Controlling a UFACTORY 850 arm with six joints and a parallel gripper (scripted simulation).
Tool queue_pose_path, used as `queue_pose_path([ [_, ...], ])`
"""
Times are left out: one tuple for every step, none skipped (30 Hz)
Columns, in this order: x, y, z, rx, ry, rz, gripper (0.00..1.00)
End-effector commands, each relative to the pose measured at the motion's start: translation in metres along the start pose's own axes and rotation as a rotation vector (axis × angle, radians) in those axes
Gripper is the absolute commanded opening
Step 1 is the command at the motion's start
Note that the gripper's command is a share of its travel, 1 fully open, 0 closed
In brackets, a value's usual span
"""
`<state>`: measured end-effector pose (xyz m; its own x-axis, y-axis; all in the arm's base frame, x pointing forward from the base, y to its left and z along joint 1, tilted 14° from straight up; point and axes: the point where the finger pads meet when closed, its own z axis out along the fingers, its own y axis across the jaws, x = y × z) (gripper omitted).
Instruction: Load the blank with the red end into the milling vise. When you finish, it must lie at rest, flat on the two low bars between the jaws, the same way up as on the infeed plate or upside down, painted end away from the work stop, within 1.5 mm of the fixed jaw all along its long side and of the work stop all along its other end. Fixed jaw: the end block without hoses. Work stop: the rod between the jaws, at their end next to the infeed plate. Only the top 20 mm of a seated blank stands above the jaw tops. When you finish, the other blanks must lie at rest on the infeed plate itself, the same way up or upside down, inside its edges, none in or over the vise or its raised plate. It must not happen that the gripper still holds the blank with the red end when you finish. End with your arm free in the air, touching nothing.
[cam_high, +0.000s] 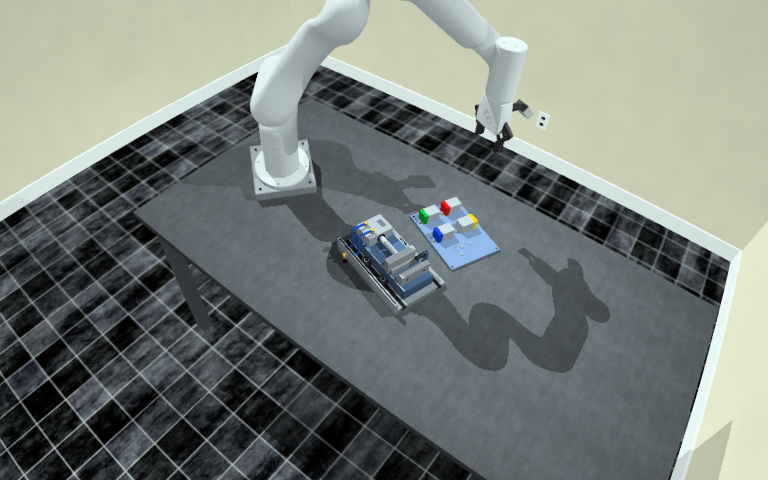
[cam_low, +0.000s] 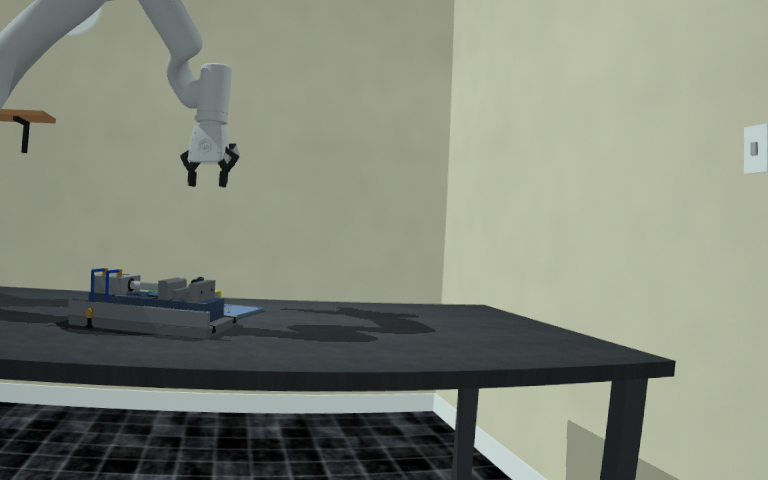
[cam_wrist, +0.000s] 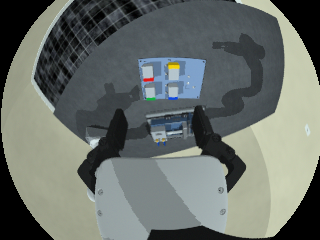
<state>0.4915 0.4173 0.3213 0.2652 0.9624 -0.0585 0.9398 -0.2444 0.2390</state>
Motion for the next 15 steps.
queue_pose_path([
  [0.001,0.0,-0.001,-0.001,0.002,0.0,1.0],
  [0.001,0.0,-0.001,-0.001,0.002,0.0,1.0],
  [0.001,0.0,-0.001,-0.001,0.002,0.0,1.0],
  [0.001,0.0,-0.001,-0.001,0.002,0.0,1.0],
  [0.001,0.0,-0.001,-0.001,0.002,0.0,1.0],
  [0.001,0.0,-0.001,-0.001,0.002,0.0,1.0],
  [0.001,0.0,-0.001,-0.001,0.002,0.0,1.0],
  [0.001,0.0,-0.001,-0.001,0.002,0.0,1.0],
  [0.0,0.0,0.004,-0.001,0.002,0.0,1.0],
  [0.0,0.0,0.009,-0.001,0.002,0.0,1.0],
  [0.0,0.0,0.014,-0.001,0.002,0.0,1.0],
  [0.0,0.001,0.019,-0.001,0.002,0.0,1.0],
  [0.0,0.001,0.024,-0.001,0.002,0.0,1.0],
  [0.0,0.001,0.029,-0.001,0.002,0.0,1.0],
  [0.0,0.001,0.034,-0.001,0.002,0.0,1.0],
])
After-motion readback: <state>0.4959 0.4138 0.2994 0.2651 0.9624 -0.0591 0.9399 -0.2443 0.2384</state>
